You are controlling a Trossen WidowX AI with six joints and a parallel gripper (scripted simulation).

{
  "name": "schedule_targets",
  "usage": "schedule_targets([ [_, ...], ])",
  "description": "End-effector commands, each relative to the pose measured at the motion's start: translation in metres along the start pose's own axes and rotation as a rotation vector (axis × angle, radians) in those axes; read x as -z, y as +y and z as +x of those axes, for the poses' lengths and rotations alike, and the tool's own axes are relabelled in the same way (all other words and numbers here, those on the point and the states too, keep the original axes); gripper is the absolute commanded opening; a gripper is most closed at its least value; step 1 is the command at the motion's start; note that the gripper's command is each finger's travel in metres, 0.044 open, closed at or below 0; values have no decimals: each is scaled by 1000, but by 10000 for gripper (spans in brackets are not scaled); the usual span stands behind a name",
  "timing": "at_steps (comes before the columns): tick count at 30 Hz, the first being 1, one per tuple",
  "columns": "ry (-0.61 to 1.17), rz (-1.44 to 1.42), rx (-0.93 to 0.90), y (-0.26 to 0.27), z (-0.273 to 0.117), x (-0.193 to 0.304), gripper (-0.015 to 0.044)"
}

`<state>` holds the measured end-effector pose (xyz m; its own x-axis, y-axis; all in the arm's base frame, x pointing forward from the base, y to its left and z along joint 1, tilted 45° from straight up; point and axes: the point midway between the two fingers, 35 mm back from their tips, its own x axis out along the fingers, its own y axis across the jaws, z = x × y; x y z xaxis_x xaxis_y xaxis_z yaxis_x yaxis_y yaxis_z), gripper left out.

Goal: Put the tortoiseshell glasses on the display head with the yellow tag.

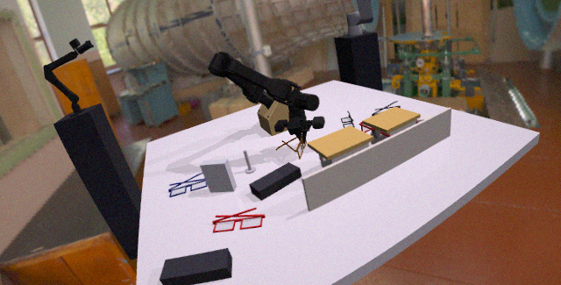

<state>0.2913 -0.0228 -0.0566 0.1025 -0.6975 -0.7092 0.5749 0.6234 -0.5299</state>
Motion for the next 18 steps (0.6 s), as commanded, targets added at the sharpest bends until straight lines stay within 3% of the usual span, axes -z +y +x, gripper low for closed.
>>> schedule_targets([
  [1, 0, 1, 0, 0, 0, 0, 0],
  [8, 2, 1, -2, 2, -10, -1, 0],
  [18, 3, -2, -6, 6, -74, 1, 0],
])
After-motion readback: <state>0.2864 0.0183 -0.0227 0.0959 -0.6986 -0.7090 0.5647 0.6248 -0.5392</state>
